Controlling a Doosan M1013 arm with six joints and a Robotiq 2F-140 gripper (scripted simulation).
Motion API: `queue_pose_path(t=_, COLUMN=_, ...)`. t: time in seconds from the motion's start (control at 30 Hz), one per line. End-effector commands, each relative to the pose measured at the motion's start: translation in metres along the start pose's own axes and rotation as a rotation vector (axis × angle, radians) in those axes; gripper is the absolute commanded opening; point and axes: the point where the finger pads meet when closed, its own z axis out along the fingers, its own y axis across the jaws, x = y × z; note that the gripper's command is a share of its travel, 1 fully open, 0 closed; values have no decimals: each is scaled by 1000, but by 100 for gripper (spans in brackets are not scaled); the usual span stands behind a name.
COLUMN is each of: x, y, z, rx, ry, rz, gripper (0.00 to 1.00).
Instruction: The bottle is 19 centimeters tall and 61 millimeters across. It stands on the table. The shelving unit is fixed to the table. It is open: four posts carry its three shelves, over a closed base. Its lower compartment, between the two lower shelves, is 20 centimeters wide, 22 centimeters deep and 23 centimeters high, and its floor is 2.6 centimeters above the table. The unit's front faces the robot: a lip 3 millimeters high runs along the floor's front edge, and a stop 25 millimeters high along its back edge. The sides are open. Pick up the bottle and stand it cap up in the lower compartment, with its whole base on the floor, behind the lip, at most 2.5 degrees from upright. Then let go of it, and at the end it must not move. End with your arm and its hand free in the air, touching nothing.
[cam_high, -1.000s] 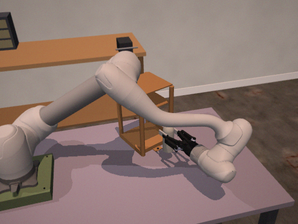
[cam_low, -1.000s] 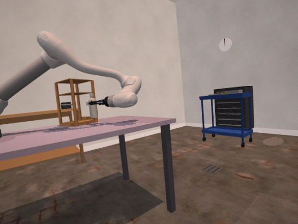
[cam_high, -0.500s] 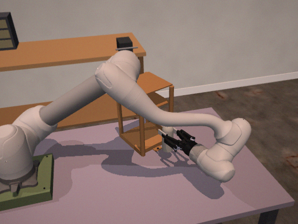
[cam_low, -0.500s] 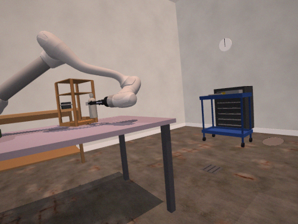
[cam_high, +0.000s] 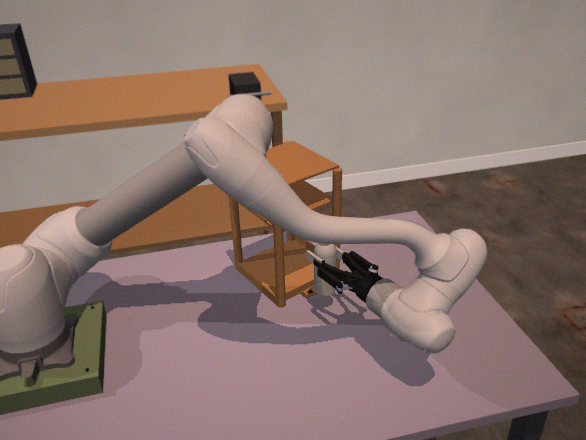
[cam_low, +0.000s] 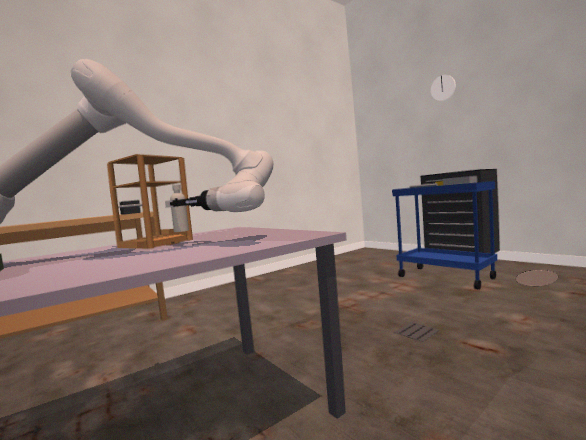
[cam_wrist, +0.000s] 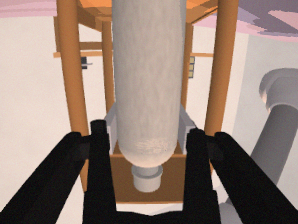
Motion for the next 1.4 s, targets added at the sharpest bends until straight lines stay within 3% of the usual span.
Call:
queue_pose_path(t=0.0, x=0, y=0, z=6, rx=0, ry=0, rz=0, gripper=0)
queue_pose_path(t=1.37, x=0, y=0, z=107, rx=0, ry=0, rz=0, gripper=0)
